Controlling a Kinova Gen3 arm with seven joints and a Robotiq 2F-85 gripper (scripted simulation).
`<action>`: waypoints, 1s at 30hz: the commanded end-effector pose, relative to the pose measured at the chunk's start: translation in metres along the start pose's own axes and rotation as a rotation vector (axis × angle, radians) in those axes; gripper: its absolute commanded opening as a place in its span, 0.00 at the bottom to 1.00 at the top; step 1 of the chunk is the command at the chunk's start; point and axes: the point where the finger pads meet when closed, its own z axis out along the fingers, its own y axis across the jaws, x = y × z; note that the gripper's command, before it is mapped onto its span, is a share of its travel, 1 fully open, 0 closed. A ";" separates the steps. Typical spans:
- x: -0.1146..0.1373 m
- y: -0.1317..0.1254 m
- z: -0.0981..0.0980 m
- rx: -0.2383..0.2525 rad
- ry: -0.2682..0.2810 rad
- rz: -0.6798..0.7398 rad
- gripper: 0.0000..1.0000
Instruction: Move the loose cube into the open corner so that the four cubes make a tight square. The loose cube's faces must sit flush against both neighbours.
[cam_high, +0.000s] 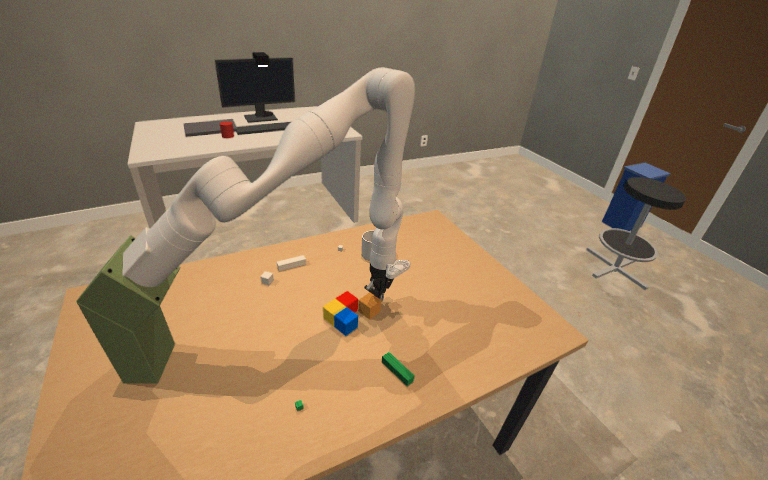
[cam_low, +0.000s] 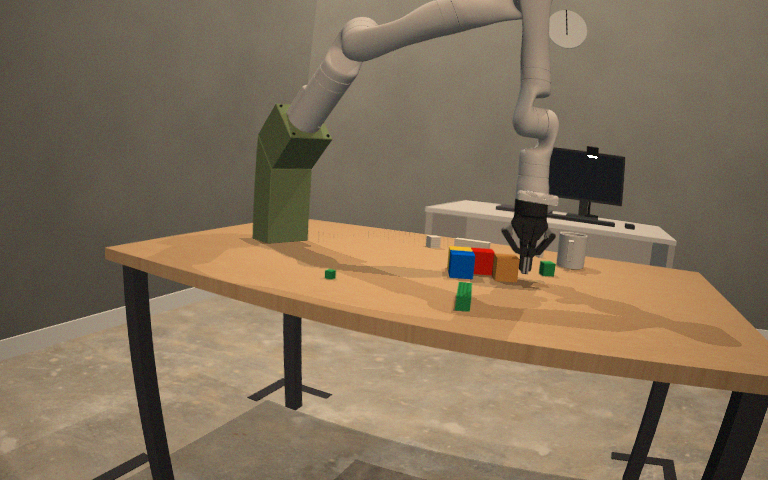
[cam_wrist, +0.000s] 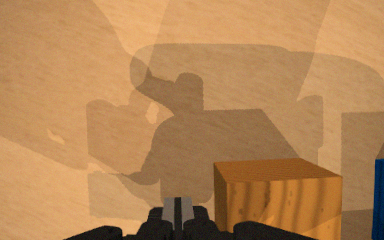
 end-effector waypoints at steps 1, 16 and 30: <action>0.000 -0.001 0.000 0.001 0.000 0.000 0.10; 0.000 0.000 0.000 0.001 0.000 0.000 0.10; 0.000 0.002 0.000 0.001 0.000 0.000 0.10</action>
